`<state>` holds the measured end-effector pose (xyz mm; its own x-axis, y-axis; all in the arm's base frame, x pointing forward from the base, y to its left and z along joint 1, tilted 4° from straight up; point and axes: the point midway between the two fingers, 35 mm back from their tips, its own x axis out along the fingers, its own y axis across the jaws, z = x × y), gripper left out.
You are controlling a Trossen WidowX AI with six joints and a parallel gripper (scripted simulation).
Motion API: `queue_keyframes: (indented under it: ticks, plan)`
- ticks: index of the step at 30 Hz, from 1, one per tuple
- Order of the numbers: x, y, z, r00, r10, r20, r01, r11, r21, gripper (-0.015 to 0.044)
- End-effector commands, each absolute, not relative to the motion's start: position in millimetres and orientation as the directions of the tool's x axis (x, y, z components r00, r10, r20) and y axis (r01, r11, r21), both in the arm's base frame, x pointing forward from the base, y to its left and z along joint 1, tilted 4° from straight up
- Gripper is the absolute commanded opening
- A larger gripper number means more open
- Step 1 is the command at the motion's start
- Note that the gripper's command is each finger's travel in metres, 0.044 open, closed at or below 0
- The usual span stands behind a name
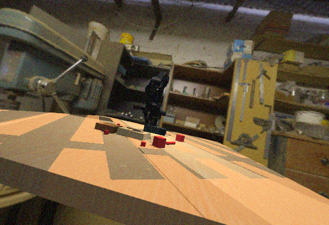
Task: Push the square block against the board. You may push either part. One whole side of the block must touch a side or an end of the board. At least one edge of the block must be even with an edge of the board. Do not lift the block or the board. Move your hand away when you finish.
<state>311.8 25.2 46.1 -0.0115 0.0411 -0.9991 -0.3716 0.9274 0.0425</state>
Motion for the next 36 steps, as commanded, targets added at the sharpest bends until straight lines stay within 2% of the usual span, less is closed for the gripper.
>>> queue_keyframes:
  ticks: [1,15,28,34,36]
  plan:
    - [318.1,33.9,44.9,-0.018,0.044,-0.999,-0.499,0.865,0.048,0.0000]
    - [335.2,63.7,45.3,-0.018,0.047,-0.999,-0.841,0.539,0.040,0.0000]
    - [347.9,93.5,44.6,-0.018,0.049,-0.999,-0.991,0.132,0.024,0.0000]
    - [348.1,93.8,41.5,-0.018,0.049,-0.999,-0.991,0.131,0.024,0.0000]
    - [348.8,96.0,16.8,-0.018,0.050,-0.999,-0.992,0.121,0.023,0.0000]
